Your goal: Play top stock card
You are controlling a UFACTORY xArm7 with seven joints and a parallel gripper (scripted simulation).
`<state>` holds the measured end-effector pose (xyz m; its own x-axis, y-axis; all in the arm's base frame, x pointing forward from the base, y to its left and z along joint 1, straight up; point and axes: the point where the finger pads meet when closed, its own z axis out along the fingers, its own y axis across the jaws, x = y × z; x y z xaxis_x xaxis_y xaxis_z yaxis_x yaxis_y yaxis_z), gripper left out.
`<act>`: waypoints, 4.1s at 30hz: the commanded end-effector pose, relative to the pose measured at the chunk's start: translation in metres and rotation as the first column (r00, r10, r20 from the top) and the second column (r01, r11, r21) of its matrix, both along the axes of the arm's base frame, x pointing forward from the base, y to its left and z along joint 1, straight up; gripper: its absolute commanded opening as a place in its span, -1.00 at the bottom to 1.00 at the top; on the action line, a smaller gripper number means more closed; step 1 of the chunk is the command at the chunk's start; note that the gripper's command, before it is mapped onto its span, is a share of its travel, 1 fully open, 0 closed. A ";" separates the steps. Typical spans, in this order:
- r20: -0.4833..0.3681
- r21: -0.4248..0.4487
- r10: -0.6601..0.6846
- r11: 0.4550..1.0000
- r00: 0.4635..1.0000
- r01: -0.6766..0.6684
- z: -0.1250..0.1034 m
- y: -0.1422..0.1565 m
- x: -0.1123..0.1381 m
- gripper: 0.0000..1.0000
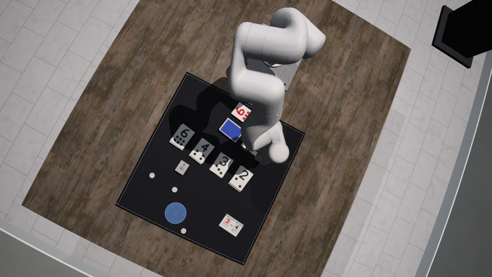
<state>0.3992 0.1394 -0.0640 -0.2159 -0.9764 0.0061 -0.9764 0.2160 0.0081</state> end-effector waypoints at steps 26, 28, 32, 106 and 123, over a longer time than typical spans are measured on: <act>0.004 0.001 0.000 1.000 1.000 0.000 0.001 0.000 0.001 0.73; 0.004 0.001 0.000 1.000 1.000 0.000 0.001 0.000 0.001 0.73; 0.004 0.001 0.000 1.000 1.000 0.000 0.001 0.000 0.001 0.73; 0.004 0.004 0.000 1.000 1.000 0.000 0.091 0.000 0.002 0.73; 0.005 0.007 0.000 1.000 1.000 0.000 0.091 0.000 0.002 0.73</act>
<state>0.3996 0.1390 0.0259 -0.2159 -0.9764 0.0004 -0.9764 0.2159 0.0083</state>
